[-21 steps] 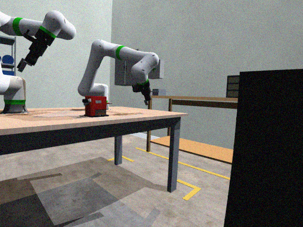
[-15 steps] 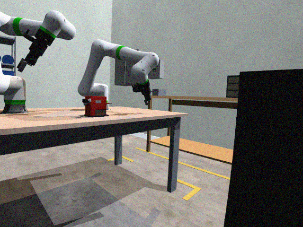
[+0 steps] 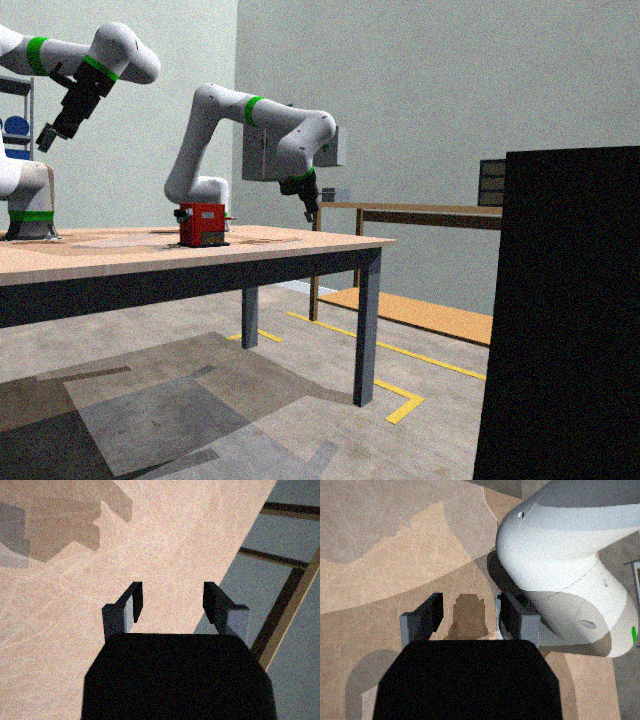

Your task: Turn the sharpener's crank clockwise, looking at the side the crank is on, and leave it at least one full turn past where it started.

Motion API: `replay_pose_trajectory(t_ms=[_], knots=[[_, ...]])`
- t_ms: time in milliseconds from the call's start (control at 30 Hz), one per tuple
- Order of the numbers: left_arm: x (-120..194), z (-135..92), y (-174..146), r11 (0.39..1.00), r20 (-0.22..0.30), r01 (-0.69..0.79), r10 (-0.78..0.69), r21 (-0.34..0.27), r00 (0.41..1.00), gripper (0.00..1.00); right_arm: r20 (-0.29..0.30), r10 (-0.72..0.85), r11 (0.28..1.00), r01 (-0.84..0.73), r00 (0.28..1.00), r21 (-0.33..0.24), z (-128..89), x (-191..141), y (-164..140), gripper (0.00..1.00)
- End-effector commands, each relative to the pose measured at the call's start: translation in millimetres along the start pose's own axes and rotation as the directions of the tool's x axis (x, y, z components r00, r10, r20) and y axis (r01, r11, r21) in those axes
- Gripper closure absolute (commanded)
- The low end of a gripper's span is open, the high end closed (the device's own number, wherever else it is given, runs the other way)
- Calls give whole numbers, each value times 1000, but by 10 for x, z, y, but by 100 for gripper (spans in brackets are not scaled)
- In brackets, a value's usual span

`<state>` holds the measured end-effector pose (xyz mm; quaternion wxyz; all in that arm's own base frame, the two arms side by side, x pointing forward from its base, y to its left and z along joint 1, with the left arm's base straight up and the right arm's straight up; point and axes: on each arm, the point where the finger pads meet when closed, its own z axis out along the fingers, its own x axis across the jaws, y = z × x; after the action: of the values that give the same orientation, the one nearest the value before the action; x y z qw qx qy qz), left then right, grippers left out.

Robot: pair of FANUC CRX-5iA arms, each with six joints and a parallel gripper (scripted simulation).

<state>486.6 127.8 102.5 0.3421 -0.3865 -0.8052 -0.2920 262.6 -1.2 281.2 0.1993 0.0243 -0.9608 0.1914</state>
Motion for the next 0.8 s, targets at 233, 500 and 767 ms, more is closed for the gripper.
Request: replay_pose_trajectory(t_ms=[233, 500, 767], knots=[[9, -1, 6, 1000, 1, 2, -2, 1, 1000, 0, 1, 1, 1000, -1, 1000, 0, -5, 0, -3, 0], [19, 9, 9, 1000, 2, 2, -2, 5, 1000, 0, 1, 1, 1000, -1, 1000, 0, -5, 0, -3, 0], [47, 38, 16, 1000, 5, 3, -3, 15, 1000, 0, 1, 1, 1000, -1, 1000, 0, -5, 0, -3, 0]])
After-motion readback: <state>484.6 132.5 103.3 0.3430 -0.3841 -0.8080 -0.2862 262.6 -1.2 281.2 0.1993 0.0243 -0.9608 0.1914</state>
